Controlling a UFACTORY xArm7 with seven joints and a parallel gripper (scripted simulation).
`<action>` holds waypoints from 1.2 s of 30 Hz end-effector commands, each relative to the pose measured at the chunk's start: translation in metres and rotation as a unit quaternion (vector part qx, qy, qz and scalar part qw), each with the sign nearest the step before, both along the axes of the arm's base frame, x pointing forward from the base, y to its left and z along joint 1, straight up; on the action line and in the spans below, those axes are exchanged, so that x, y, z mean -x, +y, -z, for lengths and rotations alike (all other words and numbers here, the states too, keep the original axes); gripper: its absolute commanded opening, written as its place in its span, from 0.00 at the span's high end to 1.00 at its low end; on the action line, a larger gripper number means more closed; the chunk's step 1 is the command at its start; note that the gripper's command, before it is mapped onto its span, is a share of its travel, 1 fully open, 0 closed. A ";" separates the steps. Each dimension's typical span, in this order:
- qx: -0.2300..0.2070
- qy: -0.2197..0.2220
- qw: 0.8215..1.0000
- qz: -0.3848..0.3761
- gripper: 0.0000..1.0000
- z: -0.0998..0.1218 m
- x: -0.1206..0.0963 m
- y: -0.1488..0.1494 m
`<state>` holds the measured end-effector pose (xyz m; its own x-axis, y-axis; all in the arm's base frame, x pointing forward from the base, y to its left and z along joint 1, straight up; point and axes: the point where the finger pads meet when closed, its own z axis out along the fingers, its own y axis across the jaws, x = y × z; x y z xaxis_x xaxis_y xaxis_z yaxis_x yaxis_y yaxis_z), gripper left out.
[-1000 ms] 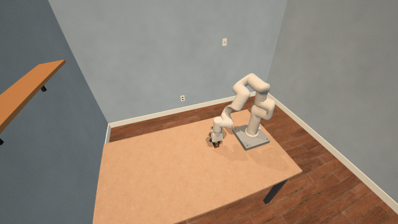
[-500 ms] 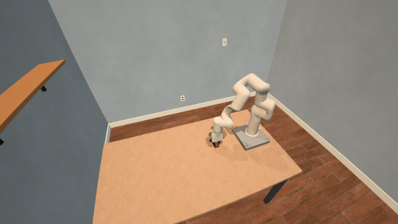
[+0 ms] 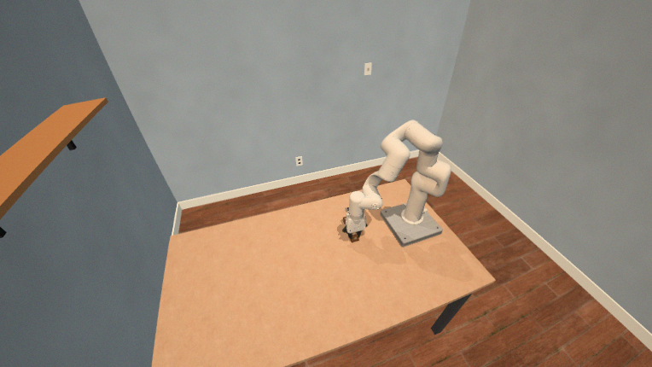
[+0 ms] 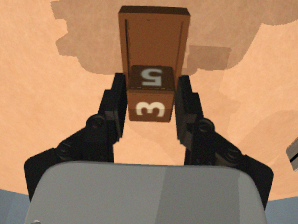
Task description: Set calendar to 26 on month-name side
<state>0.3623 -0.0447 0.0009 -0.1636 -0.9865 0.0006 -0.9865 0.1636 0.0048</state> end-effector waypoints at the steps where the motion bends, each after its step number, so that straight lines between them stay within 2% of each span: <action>1: 0.000 -0.002 1.000 0.000 0.55 -0.001 -0.001 0.000; 2: 0.000 -0.002 1.000 0.000 0.55 -0.001 -0.001 0.000; 3: 0.000 -0.002 1.000 0.000 0.51 -0.001 -0.001 0.000; 19: 0.000 -0.002 1.000 0.000 0.51 -0.005 -0.001 0.000; 25: 0.000 -0.002 1.000 0.000 0.51 -0.024 -0.001 0.000; 31: 0.000 -0.002 1.000 0.000 0.51 -0.055 -0.001 0.000; 33: 0.000 -0.002 1.000 0.000 0.51 -0.055 -0.001 0.000; 36: 0.000 -0.002 1.000 0.000 0.51 -0.072 -0.001 0.000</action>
